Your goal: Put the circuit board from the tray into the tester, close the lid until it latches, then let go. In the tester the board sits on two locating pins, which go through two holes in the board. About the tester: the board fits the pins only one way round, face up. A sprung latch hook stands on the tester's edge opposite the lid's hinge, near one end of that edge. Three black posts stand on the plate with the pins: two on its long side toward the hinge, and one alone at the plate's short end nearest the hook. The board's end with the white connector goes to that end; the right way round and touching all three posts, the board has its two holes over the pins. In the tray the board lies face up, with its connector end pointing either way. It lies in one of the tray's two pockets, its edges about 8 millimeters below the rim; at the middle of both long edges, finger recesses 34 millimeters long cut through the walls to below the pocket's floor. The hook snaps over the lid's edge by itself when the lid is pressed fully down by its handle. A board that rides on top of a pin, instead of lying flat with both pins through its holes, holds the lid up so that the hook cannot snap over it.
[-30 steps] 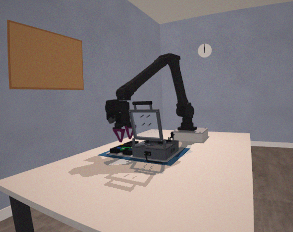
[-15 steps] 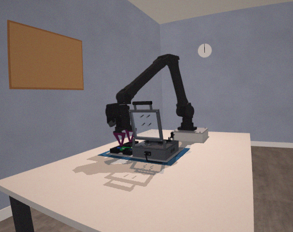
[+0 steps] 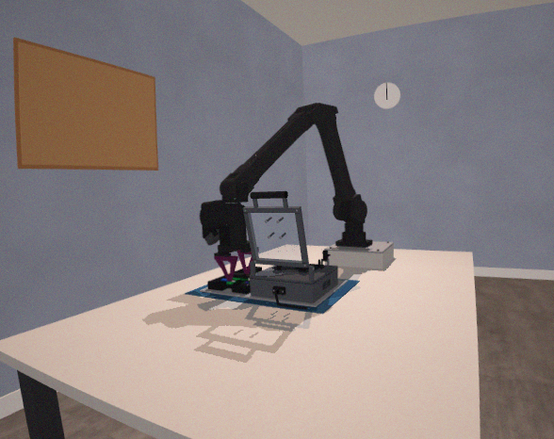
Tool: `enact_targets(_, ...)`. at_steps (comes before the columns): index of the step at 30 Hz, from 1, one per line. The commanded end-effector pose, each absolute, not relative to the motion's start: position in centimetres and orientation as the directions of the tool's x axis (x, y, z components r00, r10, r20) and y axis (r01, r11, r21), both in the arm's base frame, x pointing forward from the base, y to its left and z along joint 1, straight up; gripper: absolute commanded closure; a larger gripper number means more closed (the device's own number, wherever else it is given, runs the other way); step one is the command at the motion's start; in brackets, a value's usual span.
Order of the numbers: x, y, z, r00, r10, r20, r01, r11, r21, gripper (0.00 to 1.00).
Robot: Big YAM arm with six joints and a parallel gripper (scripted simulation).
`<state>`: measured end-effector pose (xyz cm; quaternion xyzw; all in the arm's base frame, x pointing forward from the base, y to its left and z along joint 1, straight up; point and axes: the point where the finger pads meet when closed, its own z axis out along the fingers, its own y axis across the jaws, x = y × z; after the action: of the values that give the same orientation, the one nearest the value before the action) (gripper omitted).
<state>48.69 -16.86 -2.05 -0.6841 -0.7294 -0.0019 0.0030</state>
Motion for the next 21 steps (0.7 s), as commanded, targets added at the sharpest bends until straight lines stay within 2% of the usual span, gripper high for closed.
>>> enact_targets(1, 49.3, -16.4, -2.1, -0.063, 0.998, -0.001, 0.998, 0.063, 0.017, 0.08)
enact_targets(21, 49.6, -16.5, -1.0, -0.064, 0.998, -0.010, 0.997, 0.065, 0.039, 0.08)
